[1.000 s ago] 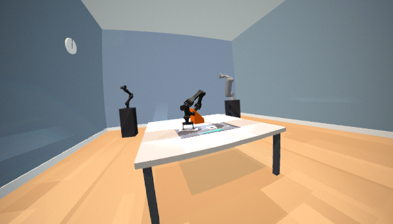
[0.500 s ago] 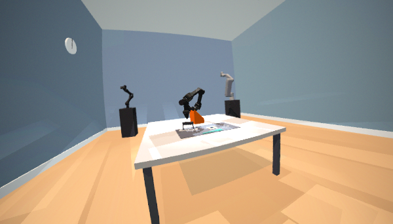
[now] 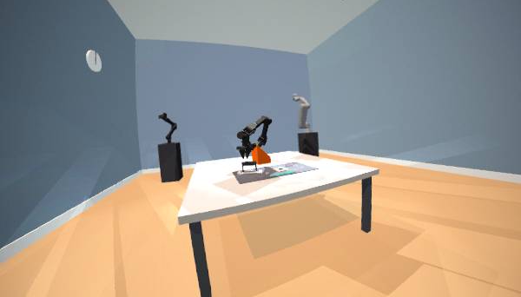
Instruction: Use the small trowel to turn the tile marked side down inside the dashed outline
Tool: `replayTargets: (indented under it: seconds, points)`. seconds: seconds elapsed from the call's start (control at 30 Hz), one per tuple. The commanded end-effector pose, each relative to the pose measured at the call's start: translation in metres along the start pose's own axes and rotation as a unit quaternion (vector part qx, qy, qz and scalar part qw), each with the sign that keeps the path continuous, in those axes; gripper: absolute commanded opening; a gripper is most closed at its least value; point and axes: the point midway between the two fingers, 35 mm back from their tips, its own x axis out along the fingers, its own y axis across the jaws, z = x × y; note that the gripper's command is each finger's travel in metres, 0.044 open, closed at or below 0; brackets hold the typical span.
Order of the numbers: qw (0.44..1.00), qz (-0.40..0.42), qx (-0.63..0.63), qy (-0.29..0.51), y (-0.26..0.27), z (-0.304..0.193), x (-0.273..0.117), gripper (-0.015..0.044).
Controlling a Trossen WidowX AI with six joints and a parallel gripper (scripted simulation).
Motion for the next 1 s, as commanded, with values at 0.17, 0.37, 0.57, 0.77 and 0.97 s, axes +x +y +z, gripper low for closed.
replayTargets:
  seconds: [0.17,0.37,0.57,0.77,0.97]
  points:
    - [0.990,-0.046,0.130,0.002,-0.005,-0.008,0.008,0.0300]
    - [0.972,-0.077,0.221,-0.009,-0.008,-0.010,0.013,0.0300]
    - [0.944,-0.104,0.311,-0.028,-0.011,-0.011,0.017,0.0300]
    - [0.906,-0.122,0.401,-0.054,-0.010,-0.013,0.022,0.0300]
    - [0.859,-0.133,0.487,-0.083,-0.007,-0.016,0.026,0.0300]
